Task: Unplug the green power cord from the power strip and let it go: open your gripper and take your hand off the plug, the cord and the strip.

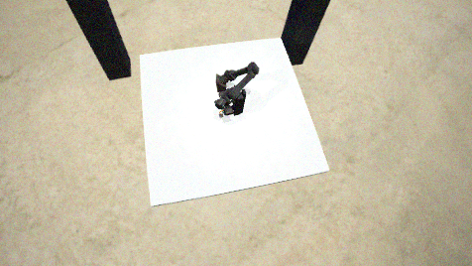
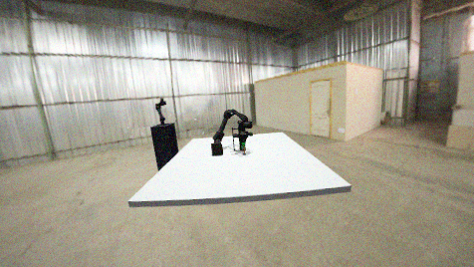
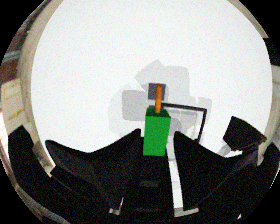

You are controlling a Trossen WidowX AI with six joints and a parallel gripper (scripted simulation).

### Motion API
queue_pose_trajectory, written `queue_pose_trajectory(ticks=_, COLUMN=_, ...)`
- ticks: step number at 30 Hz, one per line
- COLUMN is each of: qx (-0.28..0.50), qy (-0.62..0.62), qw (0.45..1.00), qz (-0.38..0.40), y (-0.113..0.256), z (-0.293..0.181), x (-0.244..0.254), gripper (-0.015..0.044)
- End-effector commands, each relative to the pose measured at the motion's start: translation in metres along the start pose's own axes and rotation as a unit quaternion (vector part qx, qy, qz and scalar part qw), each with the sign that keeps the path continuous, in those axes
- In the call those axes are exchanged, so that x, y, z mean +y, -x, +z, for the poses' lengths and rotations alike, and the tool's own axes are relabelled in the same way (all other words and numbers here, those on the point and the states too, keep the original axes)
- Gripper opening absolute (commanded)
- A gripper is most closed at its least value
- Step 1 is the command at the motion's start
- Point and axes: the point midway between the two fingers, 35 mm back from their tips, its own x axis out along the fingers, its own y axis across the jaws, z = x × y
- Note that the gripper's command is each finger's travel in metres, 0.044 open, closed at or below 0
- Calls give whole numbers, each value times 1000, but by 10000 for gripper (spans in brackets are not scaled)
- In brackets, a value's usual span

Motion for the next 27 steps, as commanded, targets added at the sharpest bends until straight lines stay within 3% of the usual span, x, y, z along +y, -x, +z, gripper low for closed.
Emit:
queue_pose_trajectory(ticks=1, qx=3, qy=-3, qw=1000, qz=2, y=-4, z=-2, x=0, gripper=160)
queue_pose_trajectory(ticks=9, qx=3, qy=-3, qw=1000, qz=2, y=-11, z=-2, x=0, gripper=160)
queue_pose_trajectory(ticks=13, qx=0, qy=1, qw=1000, qz=1, y=-9, z=-1, x=0, gripper=55)
queue_pose_trajectory(ticks=21, qx=0, qy=1, qw=1000, qz=1, y=-9, z=-1, x=0, gripper=2)
queue_pose_trajectory(ticks=27, qx=-1, qy=1, qw=1000, qz=1, y=-8, z=4, x=1, gripper=0)
